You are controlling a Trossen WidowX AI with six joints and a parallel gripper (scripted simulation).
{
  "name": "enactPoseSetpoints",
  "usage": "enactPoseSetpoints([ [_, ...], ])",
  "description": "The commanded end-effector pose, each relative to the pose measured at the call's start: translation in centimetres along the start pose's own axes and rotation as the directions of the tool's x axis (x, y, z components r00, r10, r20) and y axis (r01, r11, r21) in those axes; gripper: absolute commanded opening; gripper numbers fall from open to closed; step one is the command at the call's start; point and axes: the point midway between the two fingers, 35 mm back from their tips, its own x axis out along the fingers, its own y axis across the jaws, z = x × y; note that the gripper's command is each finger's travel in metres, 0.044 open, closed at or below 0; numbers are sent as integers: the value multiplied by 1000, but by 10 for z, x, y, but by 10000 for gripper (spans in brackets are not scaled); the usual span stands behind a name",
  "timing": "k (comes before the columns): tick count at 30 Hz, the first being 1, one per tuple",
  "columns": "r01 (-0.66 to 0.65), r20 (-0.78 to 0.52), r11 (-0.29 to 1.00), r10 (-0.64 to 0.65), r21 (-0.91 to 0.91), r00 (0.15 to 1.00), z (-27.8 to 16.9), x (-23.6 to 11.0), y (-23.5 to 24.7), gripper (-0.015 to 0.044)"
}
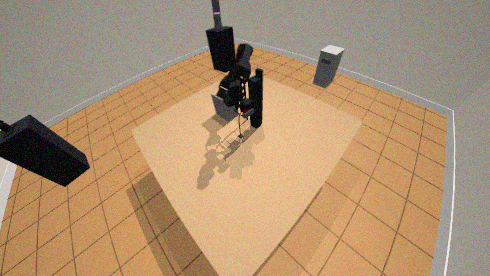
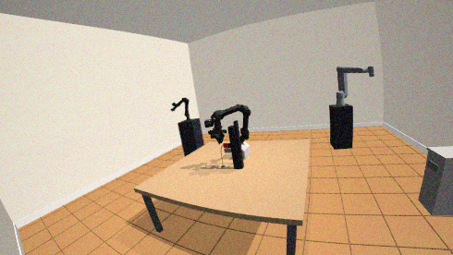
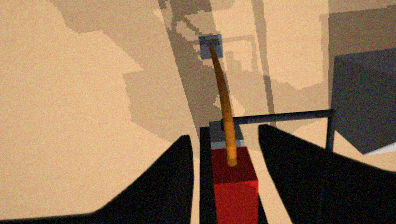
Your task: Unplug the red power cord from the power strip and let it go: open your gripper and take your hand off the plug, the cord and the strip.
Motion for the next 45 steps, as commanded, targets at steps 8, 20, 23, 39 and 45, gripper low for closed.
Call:
enactPoseSetpoints([
  [8,17,1,999,-17,33,1000,-5,-1,-2,160],
  [20,17,0,999,-17,33,1000,-24,-1,-1,160],
  [23,17,-1,999,-17,33,1000,-29,-1,-1,160],
  [39,18,-2,999,-17,33,1000,-41,5,-2,160],
  [45,21,-1,999,-21,27,1000,-41,9,-2,134],
])
